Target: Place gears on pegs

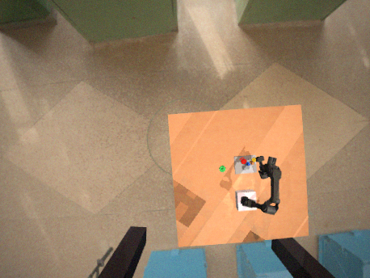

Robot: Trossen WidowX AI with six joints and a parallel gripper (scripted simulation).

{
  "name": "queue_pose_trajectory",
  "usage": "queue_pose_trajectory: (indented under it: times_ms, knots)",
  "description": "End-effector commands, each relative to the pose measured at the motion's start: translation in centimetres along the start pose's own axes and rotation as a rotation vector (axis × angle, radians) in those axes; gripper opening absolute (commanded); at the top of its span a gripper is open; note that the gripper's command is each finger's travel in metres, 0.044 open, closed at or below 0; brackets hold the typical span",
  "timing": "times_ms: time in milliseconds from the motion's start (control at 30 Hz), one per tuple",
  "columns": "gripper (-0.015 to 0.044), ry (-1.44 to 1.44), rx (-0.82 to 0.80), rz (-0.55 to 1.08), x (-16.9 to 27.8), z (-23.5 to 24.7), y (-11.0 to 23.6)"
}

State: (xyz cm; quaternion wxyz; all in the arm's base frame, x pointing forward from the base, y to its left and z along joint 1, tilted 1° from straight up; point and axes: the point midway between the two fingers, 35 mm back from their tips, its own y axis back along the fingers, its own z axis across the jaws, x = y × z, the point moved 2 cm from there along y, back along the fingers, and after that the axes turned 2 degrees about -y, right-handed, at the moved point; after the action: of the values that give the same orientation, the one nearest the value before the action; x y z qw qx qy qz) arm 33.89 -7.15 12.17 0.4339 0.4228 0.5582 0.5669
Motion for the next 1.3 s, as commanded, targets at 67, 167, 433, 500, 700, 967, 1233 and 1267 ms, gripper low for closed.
queue_pose_trajectory:
  times_ms: [67,167,433,500,700,967,1233,1267]
  knots:
    - [0.044,-0.001,0.0,0.0,0.0,0.0,0.1]
    - [0.044,-0.001,0.0,0.0,0.0,0.0,0.1]
    - [0.044,-0.001,0.0,0.0,0.0,0.0,0.1]
    - [0.044,-0.001,0.0,0.0,0.0,0.0,0.1]
    - [0.044,-0.001,0.0,0.0,0.0,0.0,0.1]
    - [0.044,-0.033,-0.024,-0.019,6.6,2.0,0.8]
    - [0.044,-0.021,-0.021,0.007,19.4,2.2,2.2]
    - [0.044,-0.019,-0.02,0.01,21.0,1.8,2.4]
